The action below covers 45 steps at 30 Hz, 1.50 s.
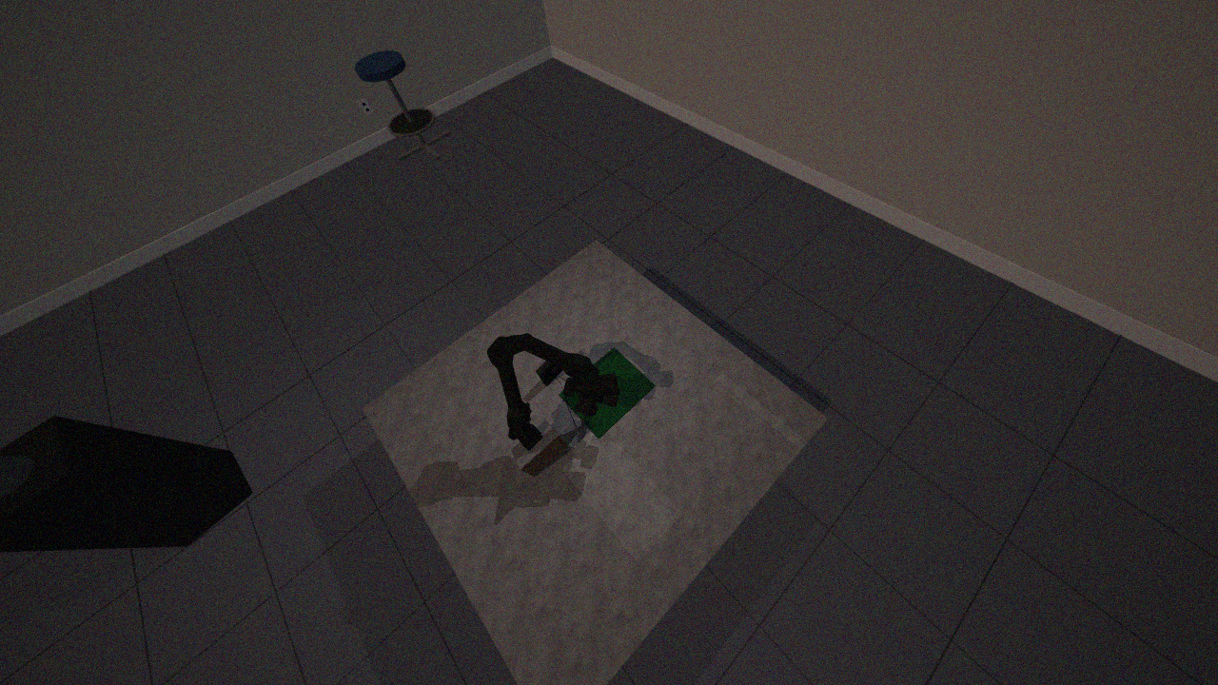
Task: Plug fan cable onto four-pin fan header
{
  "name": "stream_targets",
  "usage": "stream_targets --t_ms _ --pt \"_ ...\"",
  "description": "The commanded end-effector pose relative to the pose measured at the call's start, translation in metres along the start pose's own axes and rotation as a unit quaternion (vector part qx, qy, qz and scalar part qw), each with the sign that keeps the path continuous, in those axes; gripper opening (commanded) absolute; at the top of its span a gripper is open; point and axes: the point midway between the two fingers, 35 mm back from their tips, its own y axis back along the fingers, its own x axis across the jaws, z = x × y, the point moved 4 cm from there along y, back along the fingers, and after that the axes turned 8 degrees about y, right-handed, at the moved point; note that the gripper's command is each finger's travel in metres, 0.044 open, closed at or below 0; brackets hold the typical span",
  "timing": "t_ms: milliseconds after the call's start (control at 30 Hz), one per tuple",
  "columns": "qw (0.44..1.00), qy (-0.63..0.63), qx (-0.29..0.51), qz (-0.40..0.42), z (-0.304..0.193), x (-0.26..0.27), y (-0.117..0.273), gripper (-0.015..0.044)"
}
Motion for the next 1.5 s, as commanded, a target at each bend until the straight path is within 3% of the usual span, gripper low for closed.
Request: stream_targets --t_ms 0,733,1467 --pt "0.999 0.05 -0.009 0.0 -0.013 0.008 0.002 0.0" --pt "0.957 0.286 -0.041 -0.025 -0.083 0.027 -0.006 0.0" --pt "0.859 0.506 -0.057 -0.058 -0.156 0.026 -0.025 0.0"
